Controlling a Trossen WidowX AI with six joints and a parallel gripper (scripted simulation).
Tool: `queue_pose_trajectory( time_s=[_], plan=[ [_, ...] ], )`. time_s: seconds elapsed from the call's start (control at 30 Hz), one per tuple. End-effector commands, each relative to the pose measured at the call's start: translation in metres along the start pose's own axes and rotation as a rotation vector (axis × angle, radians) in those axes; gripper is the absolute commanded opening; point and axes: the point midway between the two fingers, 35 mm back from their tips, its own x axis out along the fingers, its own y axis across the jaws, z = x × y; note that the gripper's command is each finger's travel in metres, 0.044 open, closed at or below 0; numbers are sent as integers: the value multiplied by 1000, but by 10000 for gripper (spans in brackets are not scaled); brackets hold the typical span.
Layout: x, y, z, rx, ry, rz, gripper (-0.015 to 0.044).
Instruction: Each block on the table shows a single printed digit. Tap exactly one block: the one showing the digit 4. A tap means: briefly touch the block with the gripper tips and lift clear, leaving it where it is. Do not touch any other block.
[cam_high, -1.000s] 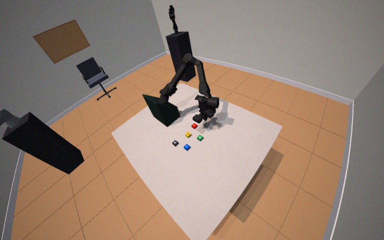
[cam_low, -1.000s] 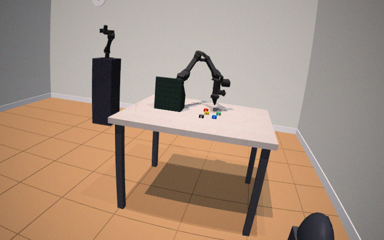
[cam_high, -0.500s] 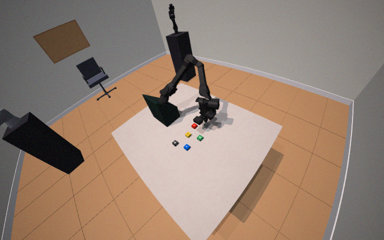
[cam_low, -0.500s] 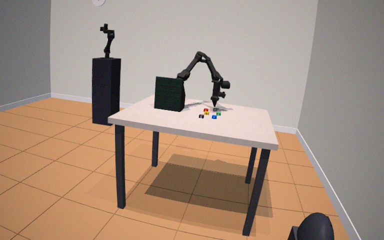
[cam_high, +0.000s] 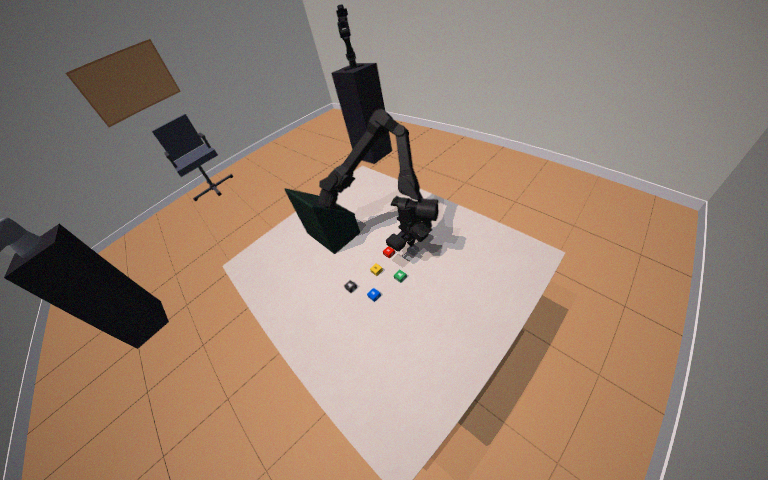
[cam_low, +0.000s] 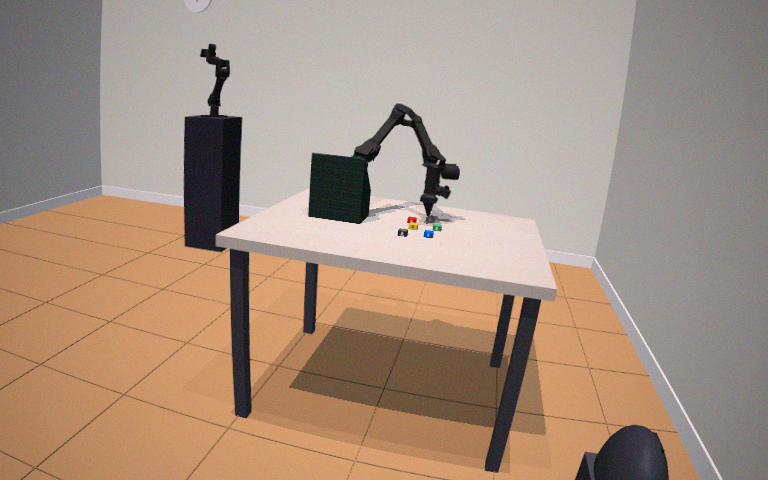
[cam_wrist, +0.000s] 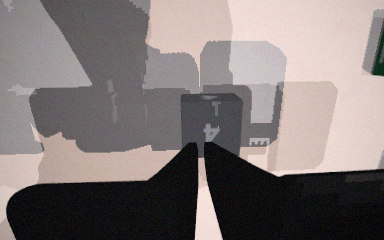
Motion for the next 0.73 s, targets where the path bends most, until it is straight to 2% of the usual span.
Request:
queue_pose_trajectory(
  time_s=[0.0,0.13,0.23,0.43,0.6,0.7],
  plan=[
    [-21,0,1,-2,-3,-2,20],
    [-24,-1,0,-1,-3,-2,20],
    [-38,12,-4,-1,-3,-2,99],
    [-98,58,-38,-1,-3,-2,256],
    [-104,62,-43,-1,-3,-2,387],
    [-104,62,-43,-1,-3,-2,400]
  ],
)
